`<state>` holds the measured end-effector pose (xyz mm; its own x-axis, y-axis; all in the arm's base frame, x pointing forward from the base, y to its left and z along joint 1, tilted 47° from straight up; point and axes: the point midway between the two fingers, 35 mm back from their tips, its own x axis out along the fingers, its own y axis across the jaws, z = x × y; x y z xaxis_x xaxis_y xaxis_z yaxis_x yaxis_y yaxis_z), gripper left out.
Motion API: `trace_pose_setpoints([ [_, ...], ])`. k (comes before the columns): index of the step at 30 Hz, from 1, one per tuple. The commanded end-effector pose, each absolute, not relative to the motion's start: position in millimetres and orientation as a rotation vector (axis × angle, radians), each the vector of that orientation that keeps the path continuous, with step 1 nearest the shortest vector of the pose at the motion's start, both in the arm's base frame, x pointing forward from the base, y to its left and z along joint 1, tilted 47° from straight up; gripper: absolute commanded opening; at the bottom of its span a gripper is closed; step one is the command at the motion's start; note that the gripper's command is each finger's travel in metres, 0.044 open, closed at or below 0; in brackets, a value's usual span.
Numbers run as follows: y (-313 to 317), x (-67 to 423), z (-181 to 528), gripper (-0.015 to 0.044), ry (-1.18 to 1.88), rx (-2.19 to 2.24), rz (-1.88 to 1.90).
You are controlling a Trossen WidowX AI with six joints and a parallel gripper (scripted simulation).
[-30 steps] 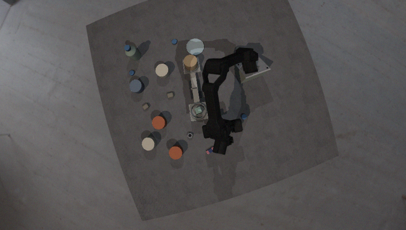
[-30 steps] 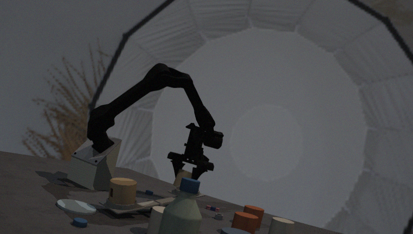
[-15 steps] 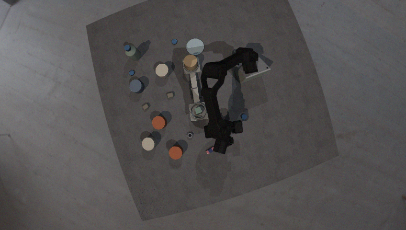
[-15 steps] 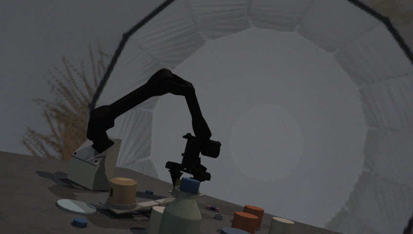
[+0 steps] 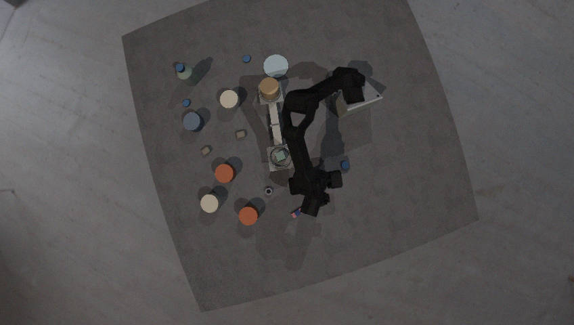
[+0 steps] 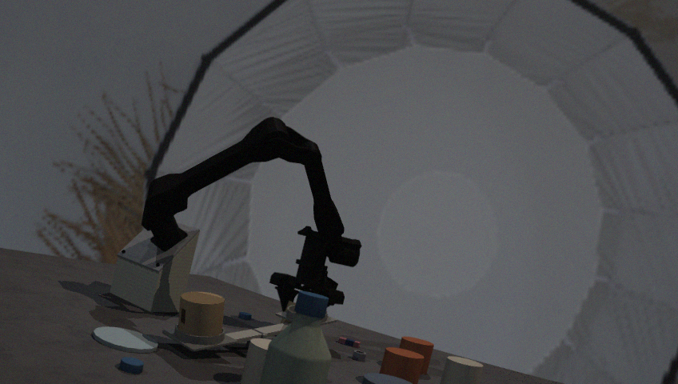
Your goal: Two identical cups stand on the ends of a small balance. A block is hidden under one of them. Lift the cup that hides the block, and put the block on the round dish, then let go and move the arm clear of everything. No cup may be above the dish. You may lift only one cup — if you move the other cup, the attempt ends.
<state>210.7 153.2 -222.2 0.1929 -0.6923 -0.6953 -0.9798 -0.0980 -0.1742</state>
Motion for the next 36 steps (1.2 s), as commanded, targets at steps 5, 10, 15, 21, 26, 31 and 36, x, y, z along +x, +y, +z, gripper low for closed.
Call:
trace_pose_setpoints([
  [5,152.4,210.7,-223.0,0.0105,1.562,-1.858,0.602],
  [10,152.4,210.7,-223.0,0.0236,1.562,-1.858,0.602],
  [15,152.4,210.7,-223.0,0.0368,1.562,-1.858,0.602],
  [21,187.1,200.4,-187.9,0.044,1.56,-1.866,0.605],
  [26,189.0,199.6,-185.7,0.044,1.56,-1.867,0.605],
  [31,195.2,201.3,-182.2,0.0335,1.549,-1.778,0.586],
  [36,197.4,206.4,-175.5,0.026,1.546,-1.651,0.471],
])
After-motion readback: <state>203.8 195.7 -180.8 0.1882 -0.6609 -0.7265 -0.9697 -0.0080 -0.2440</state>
